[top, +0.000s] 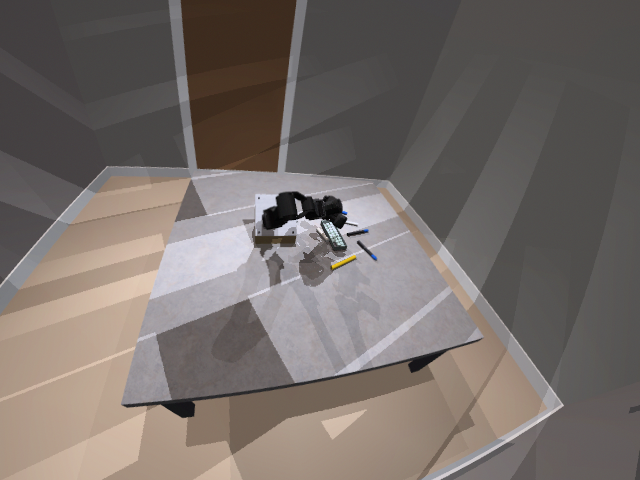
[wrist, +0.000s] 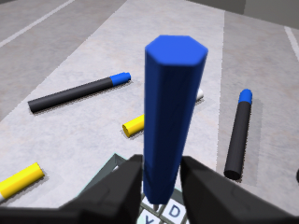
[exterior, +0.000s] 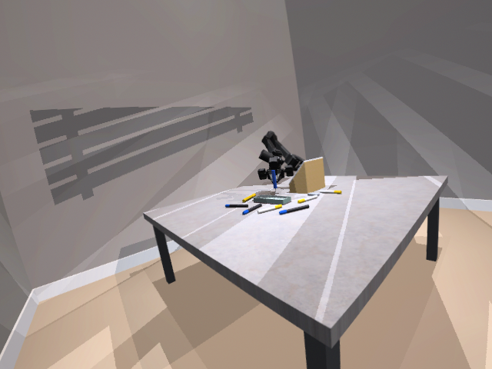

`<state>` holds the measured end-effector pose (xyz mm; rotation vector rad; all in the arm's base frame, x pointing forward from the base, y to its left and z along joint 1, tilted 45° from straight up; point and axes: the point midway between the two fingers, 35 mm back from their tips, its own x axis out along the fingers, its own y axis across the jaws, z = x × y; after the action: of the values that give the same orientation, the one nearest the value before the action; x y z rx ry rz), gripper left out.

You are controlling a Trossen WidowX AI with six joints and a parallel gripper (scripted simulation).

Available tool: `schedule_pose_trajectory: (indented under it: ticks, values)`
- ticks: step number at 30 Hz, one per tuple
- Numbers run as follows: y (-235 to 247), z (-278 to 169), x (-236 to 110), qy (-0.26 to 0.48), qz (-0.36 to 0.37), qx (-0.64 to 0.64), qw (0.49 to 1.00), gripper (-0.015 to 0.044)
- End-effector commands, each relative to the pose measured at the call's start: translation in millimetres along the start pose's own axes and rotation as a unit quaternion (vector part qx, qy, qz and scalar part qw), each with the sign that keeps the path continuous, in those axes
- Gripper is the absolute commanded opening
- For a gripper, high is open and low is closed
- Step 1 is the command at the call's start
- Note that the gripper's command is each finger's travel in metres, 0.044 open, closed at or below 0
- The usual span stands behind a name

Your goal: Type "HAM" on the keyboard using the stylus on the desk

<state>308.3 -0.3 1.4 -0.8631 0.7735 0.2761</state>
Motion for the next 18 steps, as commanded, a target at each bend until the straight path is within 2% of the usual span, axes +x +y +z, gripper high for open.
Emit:
schedule_pose_trajectory:
  ticks: [1,12,18]
  values:
    - [0.3,9.3,10.6,-0.003,-0.006,0.003,1.000,0.0000]
    - [2.5,13.0,16.7,-0.004,-0.007,0.003,1.000,0.0000]
    - [1.7,0.9,22.8,-0.003,-0.007,0.003,1.000,0.0000]
